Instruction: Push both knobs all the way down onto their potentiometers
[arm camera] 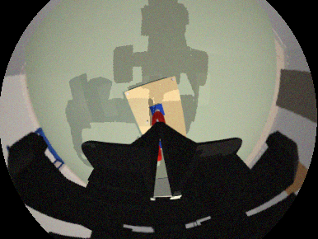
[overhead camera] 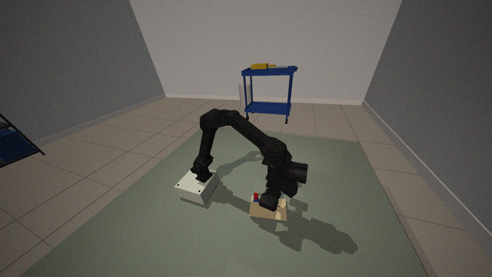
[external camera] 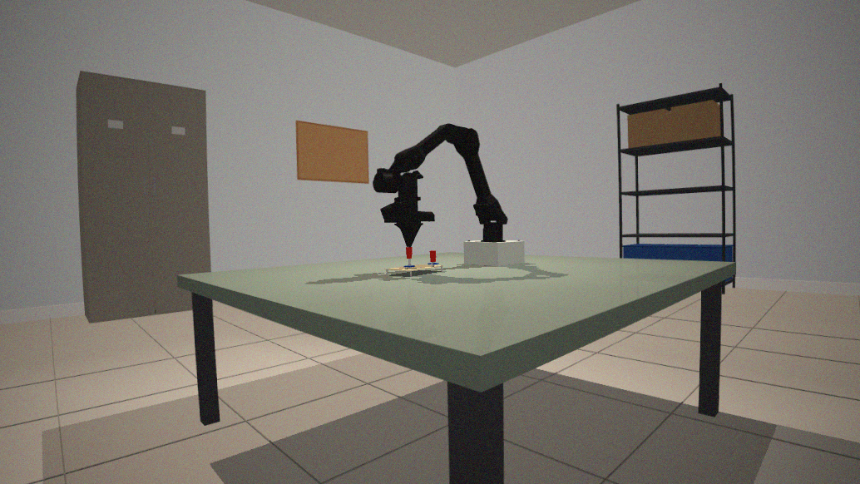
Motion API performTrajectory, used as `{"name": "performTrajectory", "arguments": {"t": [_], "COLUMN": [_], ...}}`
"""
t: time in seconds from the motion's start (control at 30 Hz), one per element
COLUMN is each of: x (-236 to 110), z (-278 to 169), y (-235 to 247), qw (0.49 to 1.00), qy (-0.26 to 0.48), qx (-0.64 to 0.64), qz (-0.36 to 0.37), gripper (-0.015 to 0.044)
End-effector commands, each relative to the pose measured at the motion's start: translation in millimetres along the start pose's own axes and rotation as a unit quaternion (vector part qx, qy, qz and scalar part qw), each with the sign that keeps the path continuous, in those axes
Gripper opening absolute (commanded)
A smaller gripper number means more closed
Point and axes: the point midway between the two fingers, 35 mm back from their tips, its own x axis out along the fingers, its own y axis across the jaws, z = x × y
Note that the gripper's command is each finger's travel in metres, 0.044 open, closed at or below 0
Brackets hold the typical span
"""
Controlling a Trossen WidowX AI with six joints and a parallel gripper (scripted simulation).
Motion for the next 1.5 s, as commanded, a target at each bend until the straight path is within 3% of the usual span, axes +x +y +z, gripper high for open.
{"name": "performTrajectory", "arguments": {"t": [0.0, 1.47], "x": [5.3, 22.2], "z": [1.1, 1.1], "y": [0.8, 0.8], "qw": [1.000, 1.000], "qy": [-0.001, -0.001], "qx": [-0.003, -0.003], "qz": [0.002, 0.002], "gripper": [0.0000, 0.0000]}}
